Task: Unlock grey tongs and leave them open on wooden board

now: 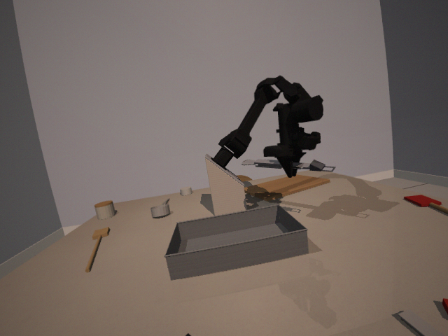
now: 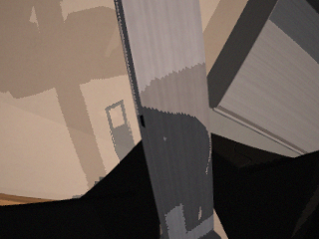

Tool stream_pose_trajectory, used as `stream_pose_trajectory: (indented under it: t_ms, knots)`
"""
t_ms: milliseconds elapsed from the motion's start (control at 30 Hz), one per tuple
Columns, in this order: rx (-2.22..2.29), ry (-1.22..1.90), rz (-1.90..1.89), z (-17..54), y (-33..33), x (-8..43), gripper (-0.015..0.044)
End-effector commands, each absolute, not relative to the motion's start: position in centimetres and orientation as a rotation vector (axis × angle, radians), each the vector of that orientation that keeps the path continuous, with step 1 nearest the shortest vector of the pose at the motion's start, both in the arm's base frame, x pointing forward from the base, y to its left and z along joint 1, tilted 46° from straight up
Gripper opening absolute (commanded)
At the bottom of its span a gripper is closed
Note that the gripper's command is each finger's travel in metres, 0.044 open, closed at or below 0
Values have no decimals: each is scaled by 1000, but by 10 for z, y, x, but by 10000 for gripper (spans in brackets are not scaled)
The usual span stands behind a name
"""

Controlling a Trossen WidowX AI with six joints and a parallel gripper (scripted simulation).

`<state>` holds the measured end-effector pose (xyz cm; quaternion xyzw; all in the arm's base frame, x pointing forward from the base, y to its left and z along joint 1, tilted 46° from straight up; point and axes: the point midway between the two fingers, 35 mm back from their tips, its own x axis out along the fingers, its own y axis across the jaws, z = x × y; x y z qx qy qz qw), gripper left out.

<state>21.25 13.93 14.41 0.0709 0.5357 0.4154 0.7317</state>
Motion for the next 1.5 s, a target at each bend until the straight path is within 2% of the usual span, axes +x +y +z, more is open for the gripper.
stream_pose_trajectory:
  t_ms: [0, 767, 1467]
  knots:
    - [27, 1102, 998, 149, 142, 208, -150]
    - [-724, 514, 1436, 181, 158, 175, -150]
    - [-1329, -125, 1635, 204, 165, 143, -150]
